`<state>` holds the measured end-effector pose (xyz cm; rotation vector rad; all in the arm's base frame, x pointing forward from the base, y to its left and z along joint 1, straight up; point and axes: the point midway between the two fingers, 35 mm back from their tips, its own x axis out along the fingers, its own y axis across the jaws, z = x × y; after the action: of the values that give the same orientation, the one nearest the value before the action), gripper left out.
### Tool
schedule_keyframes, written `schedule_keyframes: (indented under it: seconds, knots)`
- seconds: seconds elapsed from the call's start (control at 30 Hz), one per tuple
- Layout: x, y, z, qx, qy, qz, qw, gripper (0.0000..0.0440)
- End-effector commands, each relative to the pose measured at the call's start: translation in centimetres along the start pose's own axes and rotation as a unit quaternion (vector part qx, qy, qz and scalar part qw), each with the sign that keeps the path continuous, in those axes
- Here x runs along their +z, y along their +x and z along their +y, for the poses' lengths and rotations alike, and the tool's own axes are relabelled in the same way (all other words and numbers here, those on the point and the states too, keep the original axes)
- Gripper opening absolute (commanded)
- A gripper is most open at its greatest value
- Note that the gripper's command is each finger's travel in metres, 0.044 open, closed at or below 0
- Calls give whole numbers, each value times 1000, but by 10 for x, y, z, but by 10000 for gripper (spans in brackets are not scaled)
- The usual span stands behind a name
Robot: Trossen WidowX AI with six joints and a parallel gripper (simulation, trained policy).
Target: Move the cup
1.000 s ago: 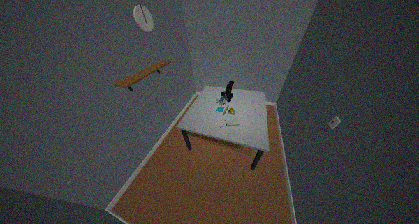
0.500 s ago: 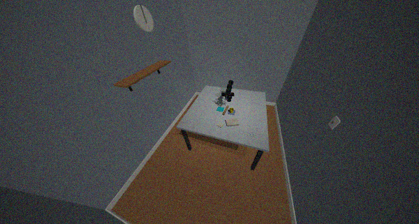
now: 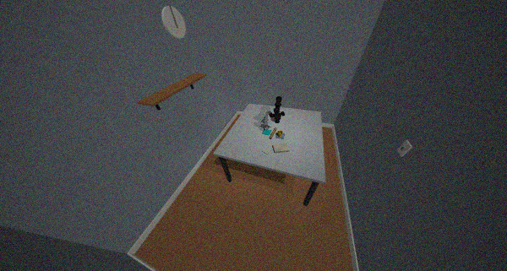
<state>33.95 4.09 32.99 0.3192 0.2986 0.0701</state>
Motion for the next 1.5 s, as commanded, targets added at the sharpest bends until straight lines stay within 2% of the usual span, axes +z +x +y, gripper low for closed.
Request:
schedule_keyframes:
  seconds: [0.0, 0.7, 1.47]
  knots:
    - [-1, 3, 5, 1, 22, 21, 1000, 142]
    - [-17, 15, 29, -33, 157, 151, 975, 161]
    - [-54, 22, 40, -137, 274, 284, 909, 152]
